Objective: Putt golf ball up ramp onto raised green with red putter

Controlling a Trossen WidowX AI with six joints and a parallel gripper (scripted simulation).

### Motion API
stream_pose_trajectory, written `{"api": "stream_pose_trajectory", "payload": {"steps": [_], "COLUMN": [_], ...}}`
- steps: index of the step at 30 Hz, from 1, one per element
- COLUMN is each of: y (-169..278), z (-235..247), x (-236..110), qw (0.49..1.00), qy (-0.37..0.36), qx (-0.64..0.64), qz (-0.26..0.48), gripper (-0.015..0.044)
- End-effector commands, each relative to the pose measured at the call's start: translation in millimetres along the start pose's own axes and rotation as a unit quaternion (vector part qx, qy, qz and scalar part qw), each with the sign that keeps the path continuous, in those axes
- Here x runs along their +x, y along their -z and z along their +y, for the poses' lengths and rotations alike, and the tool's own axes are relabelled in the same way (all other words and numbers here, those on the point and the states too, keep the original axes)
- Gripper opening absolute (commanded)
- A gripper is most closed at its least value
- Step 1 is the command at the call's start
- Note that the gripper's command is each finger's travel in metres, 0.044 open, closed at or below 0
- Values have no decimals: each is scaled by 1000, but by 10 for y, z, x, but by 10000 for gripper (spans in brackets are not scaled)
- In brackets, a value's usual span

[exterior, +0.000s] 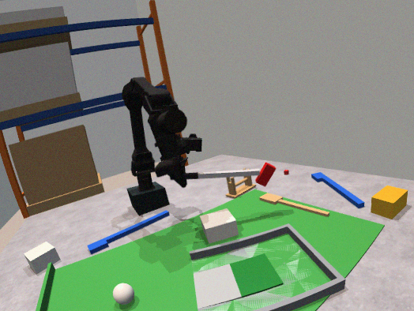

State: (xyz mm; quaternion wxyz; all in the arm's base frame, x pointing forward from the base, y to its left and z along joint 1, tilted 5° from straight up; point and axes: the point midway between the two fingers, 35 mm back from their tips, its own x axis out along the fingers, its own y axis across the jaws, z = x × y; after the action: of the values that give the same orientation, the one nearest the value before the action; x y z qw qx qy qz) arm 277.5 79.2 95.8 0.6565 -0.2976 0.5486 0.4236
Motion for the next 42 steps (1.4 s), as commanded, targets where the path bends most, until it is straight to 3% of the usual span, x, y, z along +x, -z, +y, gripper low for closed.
{"api": "stream_pose_trajectory", "payload": {"steps": [1, 19, 42], "y": [115, 799, 1967], "z": [-143, -656, -1026], "x": [-56, -251, -525], "qw": [998, 948, 775], "qy": [12, 40, 73], "qx": [65, 315, 626], "qz": [6, 19, 44], "gripper": [0, 0, 0]}}
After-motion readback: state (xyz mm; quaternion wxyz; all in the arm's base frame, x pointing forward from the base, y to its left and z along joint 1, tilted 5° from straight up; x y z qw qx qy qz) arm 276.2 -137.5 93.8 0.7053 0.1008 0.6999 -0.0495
